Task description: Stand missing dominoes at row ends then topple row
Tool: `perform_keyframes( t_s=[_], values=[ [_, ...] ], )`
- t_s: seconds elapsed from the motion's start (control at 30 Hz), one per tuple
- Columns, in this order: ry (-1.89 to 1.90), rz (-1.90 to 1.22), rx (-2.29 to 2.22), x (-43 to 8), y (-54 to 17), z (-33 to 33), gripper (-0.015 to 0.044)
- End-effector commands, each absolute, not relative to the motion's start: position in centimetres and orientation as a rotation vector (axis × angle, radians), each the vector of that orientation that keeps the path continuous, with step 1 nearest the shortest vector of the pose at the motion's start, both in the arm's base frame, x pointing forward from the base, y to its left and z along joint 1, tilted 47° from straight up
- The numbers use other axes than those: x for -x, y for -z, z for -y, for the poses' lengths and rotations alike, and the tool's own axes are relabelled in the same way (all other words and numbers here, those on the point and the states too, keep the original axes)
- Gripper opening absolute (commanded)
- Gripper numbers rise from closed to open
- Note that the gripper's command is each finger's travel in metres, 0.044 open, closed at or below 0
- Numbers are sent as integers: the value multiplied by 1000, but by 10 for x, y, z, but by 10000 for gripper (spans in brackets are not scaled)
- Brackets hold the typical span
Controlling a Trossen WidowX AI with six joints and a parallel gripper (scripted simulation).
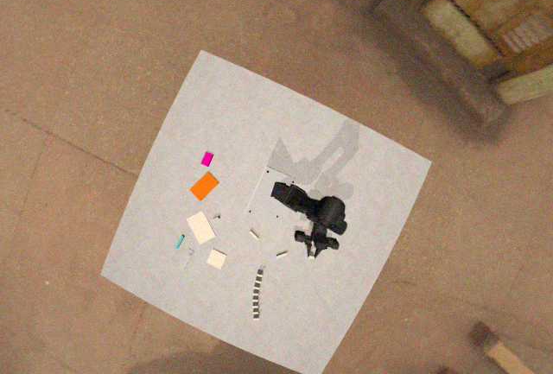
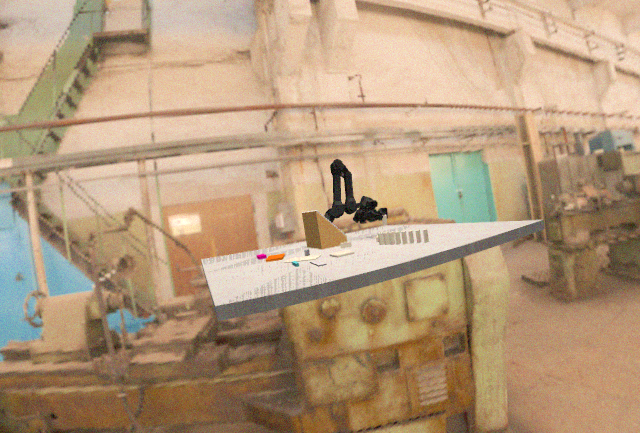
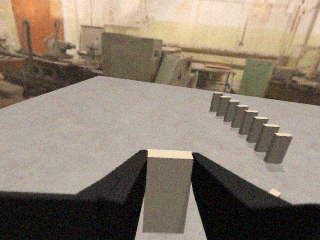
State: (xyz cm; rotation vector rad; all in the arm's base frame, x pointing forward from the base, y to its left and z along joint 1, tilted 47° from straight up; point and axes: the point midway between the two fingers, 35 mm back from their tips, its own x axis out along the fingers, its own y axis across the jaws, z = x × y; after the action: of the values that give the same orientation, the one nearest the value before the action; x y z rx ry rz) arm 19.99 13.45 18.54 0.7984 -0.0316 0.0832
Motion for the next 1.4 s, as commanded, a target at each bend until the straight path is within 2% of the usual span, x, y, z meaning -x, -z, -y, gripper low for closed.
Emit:
perform_keyframes(
  t_s=[0.0, 1.37],
  values=[
    [-79, 30, -802, -201, -182, -138, 107],
    [-74, 1, -786, -205, -137, -166, 107]
  ],
)
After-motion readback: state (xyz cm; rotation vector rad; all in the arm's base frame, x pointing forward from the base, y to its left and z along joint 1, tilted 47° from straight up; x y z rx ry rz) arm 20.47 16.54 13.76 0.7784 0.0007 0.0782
